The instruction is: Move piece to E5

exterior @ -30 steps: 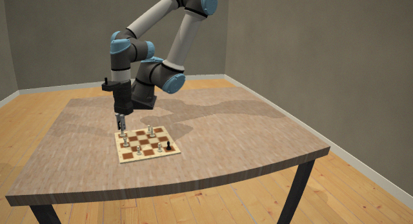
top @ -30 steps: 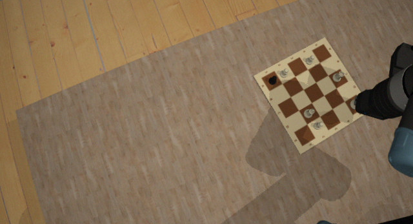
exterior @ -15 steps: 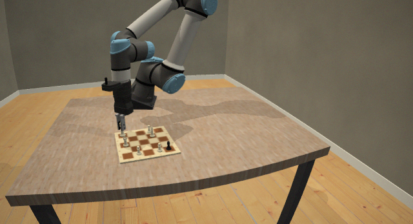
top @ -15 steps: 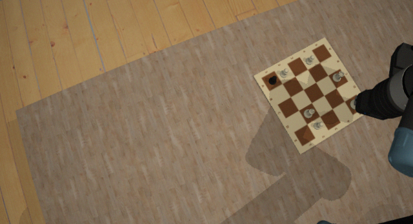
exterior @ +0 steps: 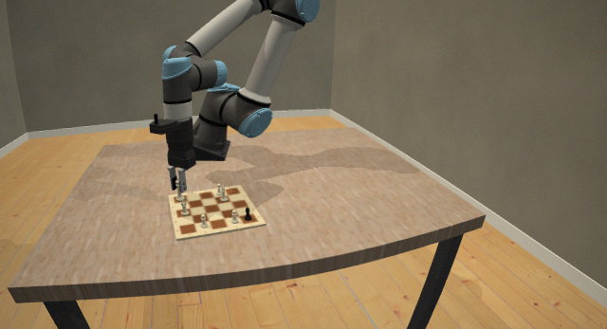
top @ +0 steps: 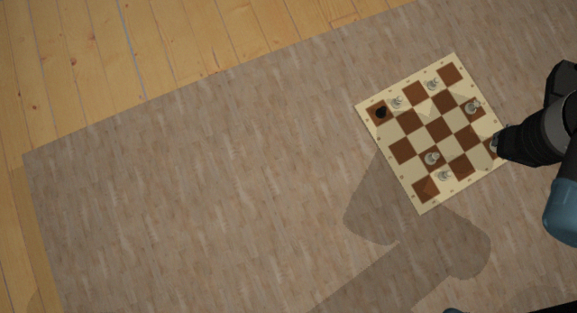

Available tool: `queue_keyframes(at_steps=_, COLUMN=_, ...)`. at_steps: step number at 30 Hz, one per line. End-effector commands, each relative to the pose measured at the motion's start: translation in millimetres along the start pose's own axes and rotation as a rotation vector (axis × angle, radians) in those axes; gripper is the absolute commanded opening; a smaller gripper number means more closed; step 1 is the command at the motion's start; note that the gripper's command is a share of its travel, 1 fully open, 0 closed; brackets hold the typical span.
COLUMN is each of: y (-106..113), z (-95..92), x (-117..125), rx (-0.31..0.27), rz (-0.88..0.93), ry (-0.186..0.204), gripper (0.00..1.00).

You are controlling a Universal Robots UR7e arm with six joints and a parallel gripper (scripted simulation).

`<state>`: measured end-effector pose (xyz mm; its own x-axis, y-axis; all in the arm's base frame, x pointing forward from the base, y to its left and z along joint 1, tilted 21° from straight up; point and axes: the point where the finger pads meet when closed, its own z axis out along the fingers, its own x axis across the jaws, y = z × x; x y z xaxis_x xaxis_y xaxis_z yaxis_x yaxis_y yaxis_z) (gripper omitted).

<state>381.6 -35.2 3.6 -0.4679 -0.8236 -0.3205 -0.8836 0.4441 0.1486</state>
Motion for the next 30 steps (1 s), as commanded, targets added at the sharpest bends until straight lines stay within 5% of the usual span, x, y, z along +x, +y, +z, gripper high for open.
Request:
queue_keyframes(at_steps=1, y=0, z=-0.4, x=0, rx=0.001, rz=0.000, ry=0.000, gripper=0.63)
queue_keyframes(at_steps=2, y=0, z=-0.4, x=0, rx=0.001, rz=0.000, ry=0.000, gripper=0.79)
queue_keyframes(at_steps=17, y=0, z=-3.3, x=0, rx=0.001, rz=0.000, ry=0.000, gripper=0.79)
queue_keyframes(at_steps=30, y=0, z=-48.8, x=0, rx=0.001, rz=0.000, ry=0.000, gripper=0.79)
